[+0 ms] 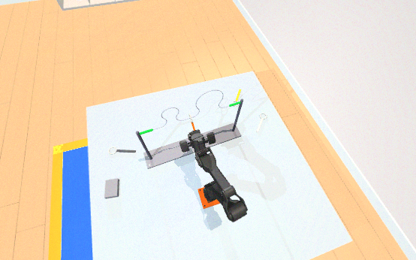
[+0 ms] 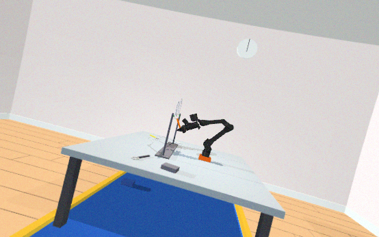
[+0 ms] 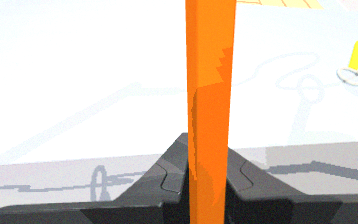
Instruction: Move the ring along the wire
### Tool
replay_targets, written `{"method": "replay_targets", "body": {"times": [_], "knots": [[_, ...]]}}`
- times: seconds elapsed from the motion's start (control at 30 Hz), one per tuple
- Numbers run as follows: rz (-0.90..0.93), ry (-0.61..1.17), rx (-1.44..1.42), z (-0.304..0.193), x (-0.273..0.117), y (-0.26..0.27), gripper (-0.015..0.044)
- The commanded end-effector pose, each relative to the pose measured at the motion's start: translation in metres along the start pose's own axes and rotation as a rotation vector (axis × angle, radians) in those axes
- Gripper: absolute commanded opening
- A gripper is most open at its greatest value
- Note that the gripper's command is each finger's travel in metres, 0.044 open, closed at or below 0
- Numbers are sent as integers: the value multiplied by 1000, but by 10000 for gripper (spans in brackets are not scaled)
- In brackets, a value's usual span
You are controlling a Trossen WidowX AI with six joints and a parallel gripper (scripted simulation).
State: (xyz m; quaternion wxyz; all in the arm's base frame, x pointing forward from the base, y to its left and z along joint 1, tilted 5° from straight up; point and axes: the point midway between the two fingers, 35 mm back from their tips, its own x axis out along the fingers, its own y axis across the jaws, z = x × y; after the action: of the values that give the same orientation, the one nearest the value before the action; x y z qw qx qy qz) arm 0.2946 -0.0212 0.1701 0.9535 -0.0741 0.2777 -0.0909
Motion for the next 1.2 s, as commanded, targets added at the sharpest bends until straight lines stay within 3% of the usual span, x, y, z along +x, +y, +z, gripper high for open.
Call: {"method": "replay_targets", "body": {"times": [0.0, 1.17], "knots": [[15, -1, 36, 3, -2, 8, -150], [136, 22, 244, 9, -13, 68, -150]]}}
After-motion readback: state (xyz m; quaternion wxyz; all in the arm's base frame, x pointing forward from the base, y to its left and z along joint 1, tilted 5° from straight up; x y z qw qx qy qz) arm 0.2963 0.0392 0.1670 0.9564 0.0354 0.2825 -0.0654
